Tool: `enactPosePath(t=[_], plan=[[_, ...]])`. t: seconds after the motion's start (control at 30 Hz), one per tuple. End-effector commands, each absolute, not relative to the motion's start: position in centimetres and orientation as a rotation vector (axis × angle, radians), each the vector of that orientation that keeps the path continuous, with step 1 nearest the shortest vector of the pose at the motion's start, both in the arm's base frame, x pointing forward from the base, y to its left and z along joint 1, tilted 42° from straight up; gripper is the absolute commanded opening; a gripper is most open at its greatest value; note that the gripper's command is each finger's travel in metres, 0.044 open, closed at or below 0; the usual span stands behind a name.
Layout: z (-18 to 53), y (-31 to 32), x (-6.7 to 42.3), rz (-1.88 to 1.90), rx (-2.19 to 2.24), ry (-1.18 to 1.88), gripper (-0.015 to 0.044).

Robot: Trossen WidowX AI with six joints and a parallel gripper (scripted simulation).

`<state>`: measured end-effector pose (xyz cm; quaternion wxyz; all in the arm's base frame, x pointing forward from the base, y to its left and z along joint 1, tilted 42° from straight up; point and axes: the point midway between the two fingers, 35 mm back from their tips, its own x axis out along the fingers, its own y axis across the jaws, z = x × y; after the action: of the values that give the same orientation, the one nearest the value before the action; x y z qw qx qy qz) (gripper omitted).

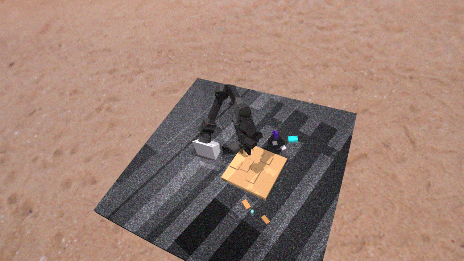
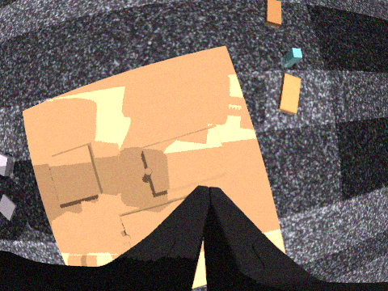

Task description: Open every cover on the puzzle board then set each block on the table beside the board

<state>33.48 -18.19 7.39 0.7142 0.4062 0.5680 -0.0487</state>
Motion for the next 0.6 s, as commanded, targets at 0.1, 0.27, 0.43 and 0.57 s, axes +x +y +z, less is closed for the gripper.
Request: enactPosePath(t=[0.1,0.27,0.43,0.57], plan=[[6.8,-14.7,34.4,-0.001,0.868,1.31,0.0],[6.5,-12.0,35.1,0.082,0.836,1.345,0.0],[6.3,-9.2,35.5,0.165,0.803,1.38,0.0],[6.1,-7.0,35.7,0.23,0.78,1.408,0.0]])
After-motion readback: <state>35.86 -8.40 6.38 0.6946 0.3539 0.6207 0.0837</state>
